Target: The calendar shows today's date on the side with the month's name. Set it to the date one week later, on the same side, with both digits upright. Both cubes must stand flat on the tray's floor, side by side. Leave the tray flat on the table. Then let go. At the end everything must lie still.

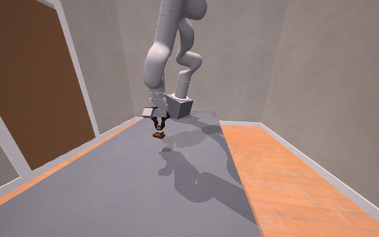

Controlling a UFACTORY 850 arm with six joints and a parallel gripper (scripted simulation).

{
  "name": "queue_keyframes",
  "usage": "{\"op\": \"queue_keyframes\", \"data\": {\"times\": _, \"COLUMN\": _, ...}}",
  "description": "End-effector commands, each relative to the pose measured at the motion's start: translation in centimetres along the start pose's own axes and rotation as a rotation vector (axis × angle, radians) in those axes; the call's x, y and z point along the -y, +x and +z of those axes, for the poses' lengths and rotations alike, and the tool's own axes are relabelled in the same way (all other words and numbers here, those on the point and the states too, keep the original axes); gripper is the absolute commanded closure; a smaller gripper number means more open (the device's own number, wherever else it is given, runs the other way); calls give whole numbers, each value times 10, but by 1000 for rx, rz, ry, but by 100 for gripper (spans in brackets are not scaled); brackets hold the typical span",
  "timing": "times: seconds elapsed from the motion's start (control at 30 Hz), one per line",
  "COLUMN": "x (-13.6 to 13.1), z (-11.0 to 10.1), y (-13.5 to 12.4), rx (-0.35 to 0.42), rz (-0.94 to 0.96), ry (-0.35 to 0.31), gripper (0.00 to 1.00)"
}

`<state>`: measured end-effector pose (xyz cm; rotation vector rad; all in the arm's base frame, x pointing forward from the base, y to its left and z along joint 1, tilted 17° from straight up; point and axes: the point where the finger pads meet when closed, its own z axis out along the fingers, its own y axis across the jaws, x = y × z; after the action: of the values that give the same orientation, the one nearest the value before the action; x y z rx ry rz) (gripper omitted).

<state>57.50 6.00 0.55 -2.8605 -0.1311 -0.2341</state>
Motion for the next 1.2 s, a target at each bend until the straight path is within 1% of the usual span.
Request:
{"op": "queue_keyframes", "data": {"times": 0.0, "x": 0, "z": -1, "y": 1, "rx": 31, "rz": 6, "ry": 0, "gripper": 73}}
{"op": "queue_keyframes", "data": {"times": 0.37, "x": 0, "z": 1, "y": 1, "rx": 31, "rz": 6, "ry": 1, "gripper": 73}}
{"op": "queue_keyframes", "data": {"times": 0.53, "x": 0, "z": 10, "y": 1, "rx": 32, "rz": 6, "ry": 1, "gripper": 73}}
{"op": "queue_keyframes", "data": {"times": 0.67, "x": 0, "z": 23, "y": 1, "rx": 32, "rz": 6, "ry": 1, "gripper": 73}}
{"op": "queue_keyframes", "data": {"times": 0.73, "x": 0, "z": 23, "y": 1, "rx": 32, "rz": 6, "ry": 1, "gripper": 73}}
{"op": "queue_keyframes", "data": {"times": 1.17, "x": 1, "z": 80, "y": 1, "rx": 32, "rz": 6, "ry": 1, "gripper": 73}}
